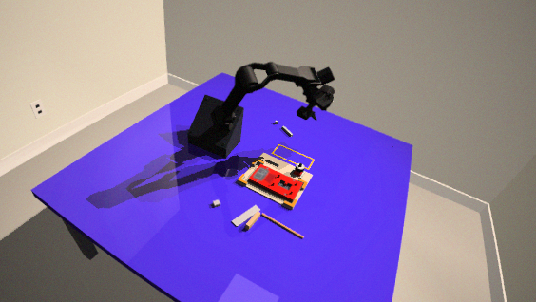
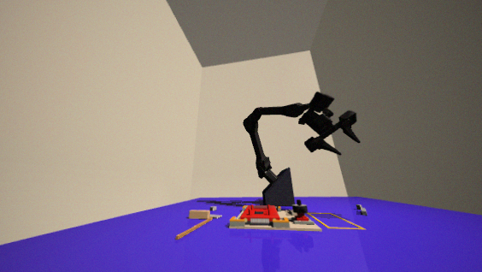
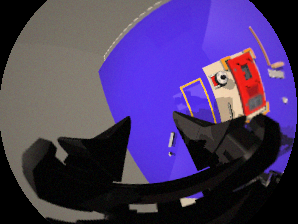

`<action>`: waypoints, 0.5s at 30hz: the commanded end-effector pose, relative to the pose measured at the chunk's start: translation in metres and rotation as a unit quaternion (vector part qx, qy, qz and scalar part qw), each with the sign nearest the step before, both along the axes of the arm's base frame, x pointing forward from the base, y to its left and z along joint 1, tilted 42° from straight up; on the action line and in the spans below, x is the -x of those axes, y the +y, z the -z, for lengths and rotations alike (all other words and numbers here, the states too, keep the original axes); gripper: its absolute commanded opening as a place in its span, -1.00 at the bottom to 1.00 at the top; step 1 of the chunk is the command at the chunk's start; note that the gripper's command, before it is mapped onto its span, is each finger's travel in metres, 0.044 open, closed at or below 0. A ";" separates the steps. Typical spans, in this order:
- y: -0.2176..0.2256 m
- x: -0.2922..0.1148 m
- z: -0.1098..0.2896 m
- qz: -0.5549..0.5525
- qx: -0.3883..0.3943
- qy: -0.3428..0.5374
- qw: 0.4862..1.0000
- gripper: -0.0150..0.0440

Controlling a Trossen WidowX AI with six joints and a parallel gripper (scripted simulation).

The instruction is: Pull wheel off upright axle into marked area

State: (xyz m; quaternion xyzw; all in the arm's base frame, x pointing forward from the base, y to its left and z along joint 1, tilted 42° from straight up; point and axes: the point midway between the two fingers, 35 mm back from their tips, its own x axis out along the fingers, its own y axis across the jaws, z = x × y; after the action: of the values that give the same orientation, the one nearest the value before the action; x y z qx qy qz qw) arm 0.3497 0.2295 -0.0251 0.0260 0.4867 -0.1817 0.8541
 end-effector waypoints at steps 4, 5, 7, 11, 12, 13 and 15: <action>-0.098 -0.018 -0.019 0.319 -0.011 -0.051 0.946 0.53; -0.107 -0.018 -0.020 0.345 -0.010 -0.056 0.937 0.53; -0.124 -0.018 -0.024 0.395 -0.007 -0.069 0.916 0.53; -0.158 -0.015 -0.033 0.489 0.001 -0.098 0.867 0.53; -0.166 -0.014 -0.035 0.511 0.003 -0.106 0.853 0.53; -0.174 -0.013 -0.037 0.533 0.006 -0.114 0.839 0.53; -0.187 -0.011 -0.042 0.567 0.011 -0.128 0.814 0.53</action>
State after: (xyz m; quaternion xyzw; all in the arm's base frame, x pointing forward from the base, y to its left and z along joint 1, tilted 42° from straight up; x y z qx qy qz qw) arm 0.3638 0.1020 -0.0039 0.2317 0.3813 -0.5035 0.7399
